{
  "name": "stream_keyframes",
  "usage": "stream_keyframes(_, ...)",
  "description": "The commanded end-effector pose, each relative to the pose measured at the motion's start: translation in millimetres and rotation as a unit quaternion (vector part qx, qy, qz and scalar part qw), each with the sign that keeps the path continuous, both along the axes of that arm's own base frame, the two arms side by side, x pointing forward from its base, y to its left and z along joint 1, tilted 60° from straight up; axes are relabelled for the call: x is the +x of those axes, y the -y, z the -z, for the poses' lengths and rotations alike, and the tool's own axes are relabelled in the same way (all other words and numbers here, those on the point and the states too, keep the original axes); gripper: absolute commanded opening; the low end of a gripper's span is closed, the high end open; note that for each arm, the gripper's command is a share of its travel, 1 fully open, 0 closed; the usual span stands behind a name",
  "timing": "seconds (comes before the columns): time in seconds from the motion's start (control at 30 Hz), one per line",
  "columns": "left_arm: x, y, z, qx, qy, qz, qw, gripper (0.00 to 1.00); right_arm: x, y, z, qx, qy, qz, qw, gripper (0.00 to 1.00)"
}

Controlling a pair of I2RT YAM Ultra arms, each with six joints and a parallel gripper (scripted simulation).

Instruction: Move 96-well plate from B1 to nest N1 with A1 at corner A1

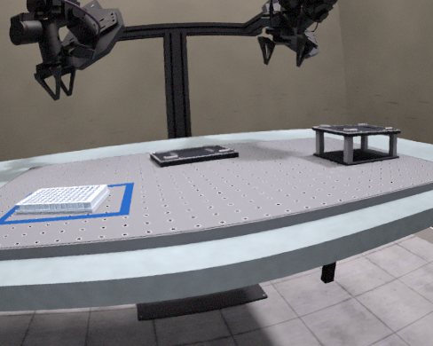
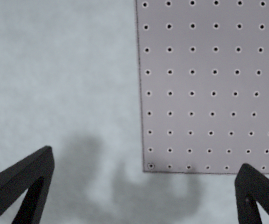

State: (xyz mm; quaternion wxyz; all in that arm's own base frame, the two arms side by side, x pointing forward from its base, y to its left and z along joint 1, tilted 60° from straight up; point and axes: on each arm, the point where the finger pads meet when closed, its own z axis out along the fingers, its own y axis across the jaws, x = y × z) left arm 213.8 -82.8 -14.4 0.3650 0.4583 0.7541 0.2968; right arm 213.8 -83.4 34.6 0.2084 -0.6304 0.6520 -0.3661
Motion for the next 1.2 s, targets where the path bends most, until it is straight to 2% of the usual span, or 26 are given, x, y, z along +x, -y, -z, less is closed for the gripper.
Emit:
stream_keyframes(0.0, 0, 1, -1, -0.002, 0.001, 0.002, 1.0, 1.0, 0, 0, -1, -0.001, 0.002, 0.0, 1.0, 1.0)
stream_keyframes(0.63, 3, 9, -2, -0.009, 0.003, 0.012, 1.0, 1.0, 4, 3, -6, 0.002, 0.015, 0.01, 1.0, 1.0)
stream_keyframes(0.77, 15, 45, -13, -0.024, 0.019, 0.057, 0.998, 1.0, 20, 5, -25, 0.037, 0.062, 0.045, 0.996, 1.0)
stream_keyframes(0.9, 34, 116, -31, -0.047, 0.049, 0.127, 0.99, 1.0, 48, -4, -50, 0.104, 0.124, 0.073, 0.984, 1.0)
stream_keyframes(0.97, 42, 155, -52, -0.075, 0.077, 0.159, 0.981, 1.0, 64, -11, -67, 0.14, 0.163, 0.08, 0.973, 1.0)
stream_keyframes(1.03, 47, 175, -60, -0.085, 0.09, 0.175, 0.977, 1.0, 74, -17, -87, 0.162, 0.201, 0.079, 0.963, 1.0)
stream_keyframes(1.1, 47, 175, -60, -0.085, 0.09, 0.175, 0.977, 1.0, 74, -17, -87, 0.162, 0.201, 0.079, 0.963, 1.0)
stream_keyframes(1.17, 46, 196, -58, -0.081, 0.095, 0.199, 0.972, 1.0, 84, -20, -111, 0.19, 0.247, 0.085, 0.946, 1.0)
